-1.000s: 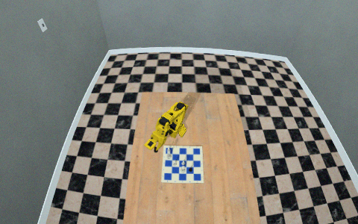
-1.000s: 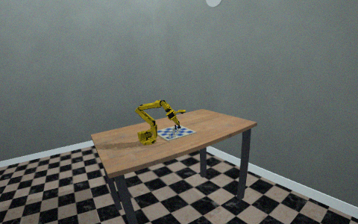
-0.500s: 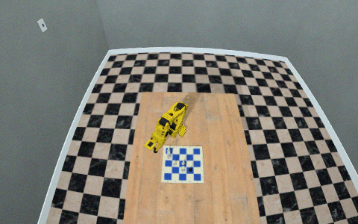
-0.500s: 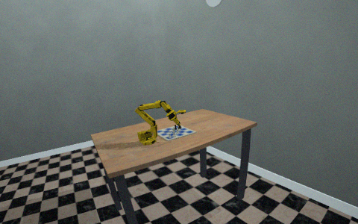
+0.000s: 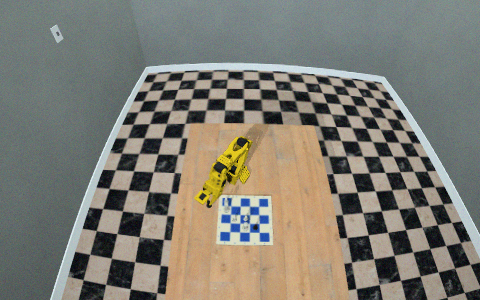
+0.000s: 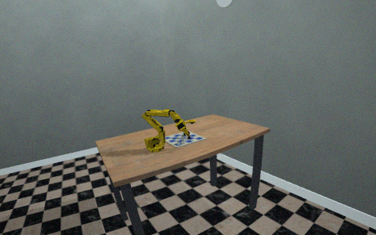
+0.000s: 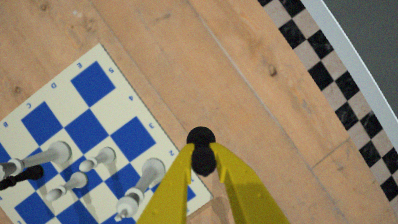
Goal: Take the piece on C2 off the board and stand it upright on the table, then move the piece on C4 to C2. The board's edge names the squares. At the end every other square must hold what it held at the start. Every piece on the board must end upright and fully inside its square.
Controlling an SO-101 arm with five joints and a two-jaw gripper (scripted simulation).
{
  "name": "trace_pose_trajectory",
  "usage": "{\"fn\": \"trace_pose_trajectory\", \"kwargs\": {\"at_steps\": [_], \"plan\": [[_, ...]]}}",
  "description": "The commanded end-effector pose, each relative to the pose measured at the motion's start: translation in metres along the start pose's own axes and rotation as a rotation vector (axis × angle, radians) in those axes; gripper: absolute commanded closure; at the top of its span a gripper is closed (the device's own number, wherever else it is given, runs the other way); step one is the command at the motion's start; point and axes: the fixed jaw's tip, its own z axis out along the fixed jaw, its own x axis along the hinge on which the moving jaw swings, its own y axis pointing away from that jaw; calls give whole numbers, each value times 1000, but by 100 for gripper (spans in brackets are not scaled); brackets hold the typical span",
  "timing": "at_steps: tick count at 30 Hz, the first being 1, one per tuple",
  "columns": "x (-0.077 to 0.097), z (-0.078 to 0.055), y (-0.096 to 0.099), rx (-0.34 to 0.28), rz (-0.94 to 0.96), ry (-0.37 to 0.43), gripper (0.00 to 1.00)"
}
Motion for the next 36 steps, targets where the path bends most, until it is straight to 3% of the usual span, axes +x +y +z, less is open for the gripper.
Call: {"fn": "trace_pose_trajectory", "kwargs": {"at_steps": [1, 17, 31, 36], "plan": [[6, 10, -1, 3, 1, 9, 100], [18, 30, -1, 2, 1, 9, 100], [21, 33, -1, 2, 1, 9, 100], [29, 35, 0, 0, -4, 10, 100]]}}
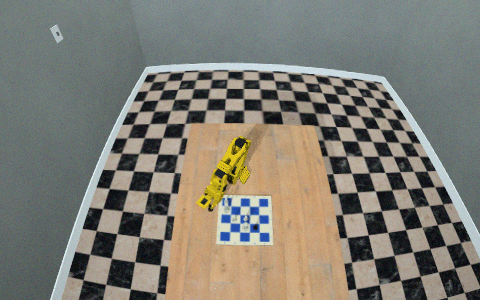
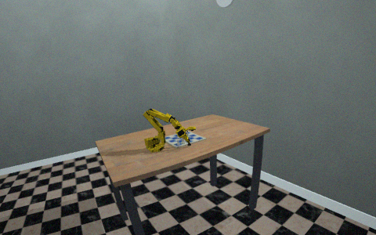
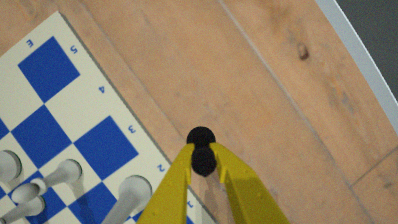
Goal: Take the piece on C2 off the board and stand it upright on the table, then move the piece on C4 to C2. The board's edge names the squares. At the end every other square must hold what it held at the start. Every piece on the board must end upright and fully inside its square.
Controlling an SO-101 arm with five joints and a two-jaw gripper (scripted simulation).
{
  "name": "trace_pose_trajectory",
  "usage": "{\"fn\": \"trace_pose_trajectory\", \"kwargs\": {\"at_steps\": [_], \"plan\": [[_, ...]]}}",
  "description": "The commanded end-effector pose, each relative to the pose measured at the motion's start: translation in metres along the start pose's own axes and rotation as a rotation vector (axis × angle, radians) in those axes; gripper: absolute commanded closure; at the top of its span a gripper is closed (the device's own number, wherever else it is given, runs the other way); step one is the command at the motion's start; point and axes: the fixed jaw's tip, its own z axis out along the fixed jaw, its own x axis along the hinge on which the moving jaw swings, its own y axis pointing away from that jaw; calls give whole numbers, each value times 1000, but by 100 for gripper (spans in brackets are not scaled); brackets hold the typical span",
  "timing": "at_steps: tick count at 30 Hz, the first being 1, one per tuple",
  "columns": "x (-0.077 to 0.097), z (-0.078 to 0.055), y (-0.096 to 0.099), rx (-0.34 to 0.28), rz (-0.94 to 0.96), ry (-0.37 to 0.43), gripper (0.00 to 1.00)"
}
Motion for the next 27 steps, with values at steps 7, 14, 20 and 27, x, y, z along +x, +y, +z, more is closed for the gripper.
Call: {"fn": "trace_pose_trajectory", "kwargs": {"at_steps": [7, 14, 20, 27], "plan": [[7, 2, 0, 0, -5, -2, 100], [5, 0, 1, -2, -7, -2, 100], [3, -1, 1, -4, -10, -2, 100], [2, -1, 1, -4, -10, -3, 100]]}}
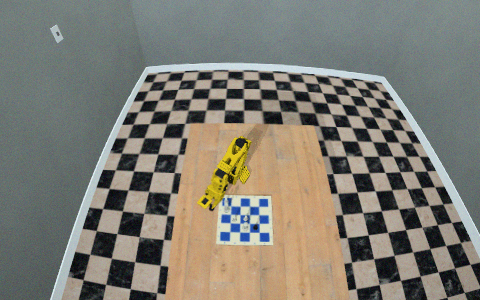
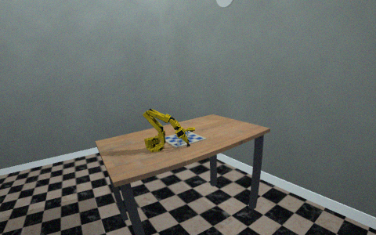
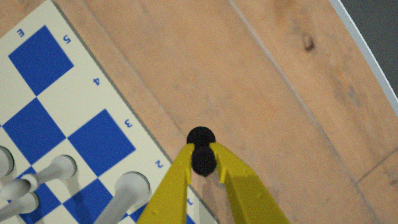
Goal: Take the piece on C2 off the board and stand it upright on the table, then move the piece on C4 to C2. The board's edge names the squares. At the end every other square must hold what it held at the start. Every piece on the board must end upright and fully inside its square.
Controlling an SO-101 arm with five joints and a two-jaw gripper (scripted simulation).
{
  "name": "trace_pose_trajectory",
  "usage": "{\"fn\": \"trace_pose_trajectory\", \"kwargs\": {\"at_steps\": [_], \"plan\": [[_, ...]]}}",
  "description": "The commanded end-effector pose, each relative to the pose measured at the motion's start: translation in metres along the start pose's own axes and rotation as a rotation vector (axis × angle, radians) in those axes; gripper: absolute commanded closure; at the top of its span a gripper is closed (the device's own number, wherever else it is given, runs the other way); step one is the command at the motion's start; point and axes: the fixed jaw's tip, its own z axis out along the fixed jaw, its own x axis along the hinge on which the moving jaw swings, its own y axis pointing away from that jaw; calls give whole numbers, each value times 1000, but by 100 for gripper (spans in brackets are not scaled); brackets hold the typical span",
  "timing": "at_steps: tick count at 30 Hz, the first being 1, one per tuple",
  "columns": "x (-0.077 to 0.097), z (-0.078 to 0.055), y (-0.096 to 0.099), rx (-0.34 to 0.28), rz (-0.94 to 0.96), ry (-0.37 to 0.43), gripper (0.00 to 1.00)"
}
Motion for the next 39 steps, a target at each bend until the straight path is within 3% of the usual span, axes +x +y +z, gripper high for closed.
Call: {"fn": "trace_pose_trajectory", "kwargs": {"at_steps": [1, 39], "plan": [[-5, -3, 1, -4, -11, -16, 100], [-5, 3, 2, -6, -14, -16, 100]]}}
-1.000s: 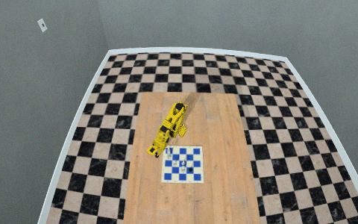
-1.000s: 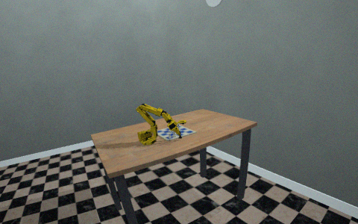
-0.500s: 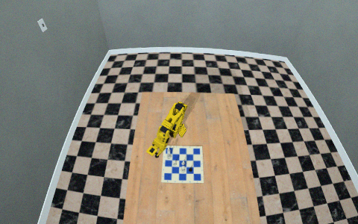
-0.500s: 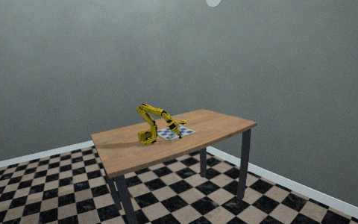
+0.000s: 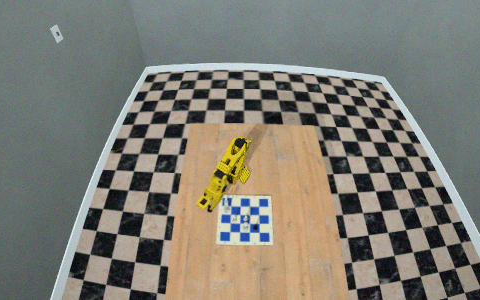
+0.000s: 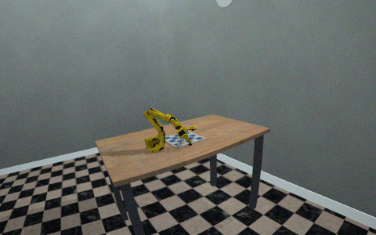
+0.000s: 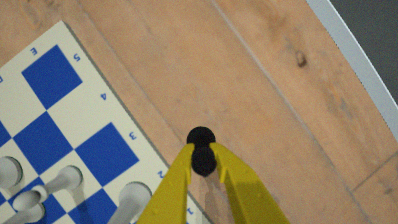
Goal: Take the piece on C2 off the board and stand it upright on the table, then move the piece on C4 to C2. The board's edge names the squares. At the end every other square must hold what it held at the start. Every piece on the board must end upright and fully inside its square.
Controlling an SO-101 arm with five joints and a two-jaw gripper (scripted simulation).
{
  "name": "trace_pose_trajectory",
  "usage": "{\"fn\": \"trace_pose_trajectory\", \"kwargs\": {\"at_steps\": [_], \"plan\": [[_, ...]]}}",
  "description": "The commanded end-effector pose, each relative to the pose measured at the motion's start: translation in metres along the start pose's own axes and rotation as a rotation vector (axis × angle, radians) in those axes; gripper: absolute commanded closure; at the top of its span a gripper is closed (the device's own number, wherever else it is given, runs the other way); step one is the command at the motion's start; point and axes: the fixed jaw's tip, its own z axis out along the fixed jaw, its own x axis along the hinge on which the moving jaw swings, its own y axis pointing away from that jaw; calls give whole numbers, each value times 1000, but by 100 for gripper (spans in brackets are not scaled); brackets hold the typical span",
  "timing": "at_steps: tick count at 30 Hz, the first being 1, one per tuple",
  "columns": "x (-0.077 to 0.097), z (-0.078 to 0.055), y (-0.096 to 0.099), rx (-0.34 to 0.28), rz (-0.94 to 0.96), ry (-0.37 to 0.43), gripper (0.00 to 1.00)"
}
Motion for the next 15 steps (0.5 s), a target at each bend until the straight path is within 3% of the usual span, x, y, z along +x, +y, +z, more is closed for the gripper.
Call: {"fn": "trace_pose_trajectory", "kwargs": {"at_steps": [1, 15], "plan": [[6, 3, 2, -7, -15, 20, 100], [16, 7, 4, -11, -20, 21, 100]]}}
